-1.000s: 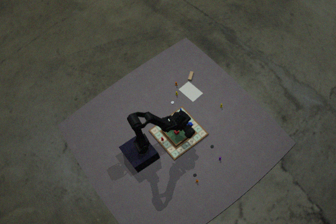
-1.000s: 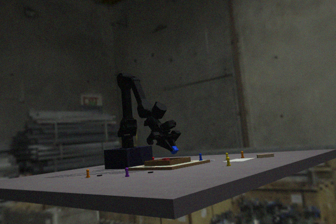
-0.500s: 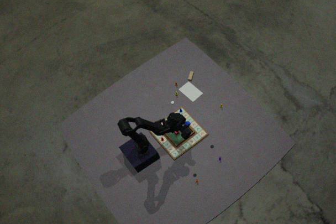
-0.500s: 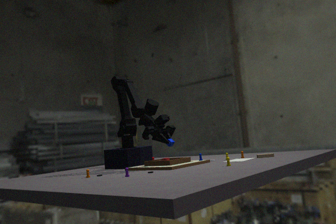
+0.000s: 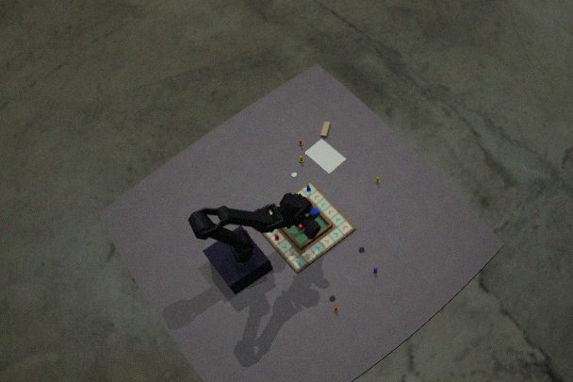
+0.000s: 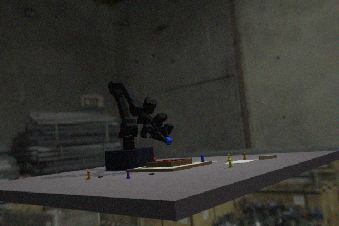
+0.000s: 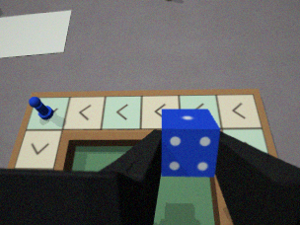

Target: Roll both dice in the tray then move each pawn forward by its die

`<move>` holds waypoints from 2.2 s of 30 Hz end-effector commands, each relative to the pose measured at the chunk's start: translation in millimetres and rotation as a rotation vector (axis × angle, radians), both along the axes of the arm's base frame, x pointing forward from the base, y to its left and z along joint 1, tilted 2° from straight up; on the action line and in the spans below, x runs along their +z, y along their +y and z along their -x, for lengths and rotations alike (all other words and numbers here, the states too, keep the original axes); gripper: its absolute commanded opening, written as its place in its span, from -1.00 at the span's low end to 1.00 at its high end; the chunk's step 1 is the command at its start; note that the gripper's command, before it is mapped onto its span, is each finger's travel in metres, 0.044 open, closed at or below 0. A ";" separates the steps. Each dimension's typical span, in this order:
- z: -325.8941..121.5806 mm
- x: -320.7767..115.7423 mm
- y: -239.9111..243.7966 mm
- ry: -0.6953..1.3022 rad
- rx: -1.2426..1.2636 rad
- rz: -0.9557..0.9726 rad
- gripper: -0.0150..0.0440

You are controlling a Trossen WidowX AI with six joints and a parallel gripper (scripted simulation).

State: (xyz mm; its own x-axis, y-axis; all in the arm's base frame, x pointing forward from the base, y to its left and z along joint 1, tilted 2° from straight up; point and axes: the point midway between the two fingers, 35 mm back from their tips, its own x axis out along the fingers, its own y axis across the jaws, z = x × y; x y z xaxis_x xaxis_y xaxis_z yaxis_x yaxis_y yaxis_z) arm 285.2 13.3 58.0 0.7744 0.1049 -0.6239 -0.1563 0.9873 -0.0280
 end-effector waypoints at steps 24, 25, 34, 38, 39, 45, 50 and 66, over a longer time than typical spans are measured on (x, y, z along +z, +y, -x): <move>-2.4 36.6 1.1 0.082 0.001 0.007 1.00; -5.2 33.7 1.2 0.138 -0.002 0.012 1.00; -17.6 7.1 30.5 0.624 -0.009 0.064 1.00; -12.4 -3.3 66.5 0.807 -0.014 0.116 1.00; -11.3 -4.5 70.8 0.828 -0.016 0.126 1.00; 4.9 -2.3 57.9 0.760 -0.043 0.071 0.73; 73.9 -19.0 51.1 0.815 -0.187 0.017 0.29; 130.3 -56.8 35.2 0.855 -0.323 -0.023 0.19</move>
State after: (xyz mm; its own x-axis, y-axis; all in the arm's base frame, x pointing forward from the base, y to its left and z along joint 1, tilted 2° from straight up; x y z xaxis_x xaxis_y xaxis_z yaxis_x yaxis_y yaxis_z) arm 158.0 50.4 10.3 0.0529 -0.0092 -0.9986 0.1616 0.9869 -0.0006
